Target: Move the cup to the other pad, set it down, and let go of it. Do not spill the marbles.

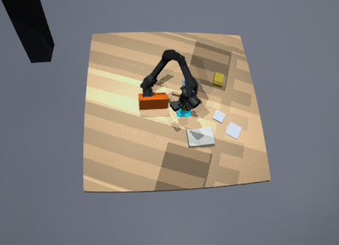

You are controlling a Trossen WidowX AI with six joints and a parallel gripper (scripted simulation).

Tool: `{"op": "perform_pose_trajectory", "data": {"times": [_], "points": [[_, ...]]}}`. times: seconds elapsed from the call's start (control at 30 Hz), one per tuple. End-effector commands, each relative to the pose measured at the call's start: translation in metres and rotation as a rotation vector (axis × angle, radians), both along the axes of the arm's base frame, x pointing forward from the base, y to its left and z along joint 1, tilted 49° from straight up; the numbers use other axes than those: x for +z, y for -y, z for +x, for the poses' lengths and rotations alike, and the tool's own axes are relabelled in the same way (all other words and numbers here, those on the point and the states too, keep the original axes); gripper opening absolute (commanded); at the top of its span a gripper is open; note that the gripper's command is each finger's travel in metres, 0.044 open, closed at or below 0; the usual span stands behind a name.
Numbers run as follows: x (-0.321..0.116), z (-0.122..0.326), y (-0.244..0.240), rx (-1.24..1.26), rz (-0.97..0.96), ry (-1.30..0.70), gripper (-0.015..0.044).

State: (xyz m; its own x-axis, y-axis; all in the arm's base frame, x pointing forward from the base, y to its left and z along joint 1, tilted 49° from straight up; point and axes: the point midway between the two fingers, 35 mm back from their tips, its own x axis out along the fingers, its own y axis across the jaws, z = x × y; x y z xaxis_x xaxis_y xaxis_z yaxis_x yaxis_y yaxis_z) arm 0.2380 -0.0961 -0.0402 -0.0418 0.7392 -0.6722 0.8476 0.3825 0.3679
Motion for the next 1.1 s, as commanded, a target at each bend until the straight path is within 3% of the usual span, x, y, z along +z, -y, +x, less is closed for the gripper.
{"op": "perform_pose_trajectory", "data": {"times": [0.0, 1.07], "points": [[-0.005, -0.001, -0.006, -0.004, 0.005, -0.004, 0.0000], [-0.028, -0.002, -0.032, 0.001, 0.003, -0.001, 0.0000]]}}
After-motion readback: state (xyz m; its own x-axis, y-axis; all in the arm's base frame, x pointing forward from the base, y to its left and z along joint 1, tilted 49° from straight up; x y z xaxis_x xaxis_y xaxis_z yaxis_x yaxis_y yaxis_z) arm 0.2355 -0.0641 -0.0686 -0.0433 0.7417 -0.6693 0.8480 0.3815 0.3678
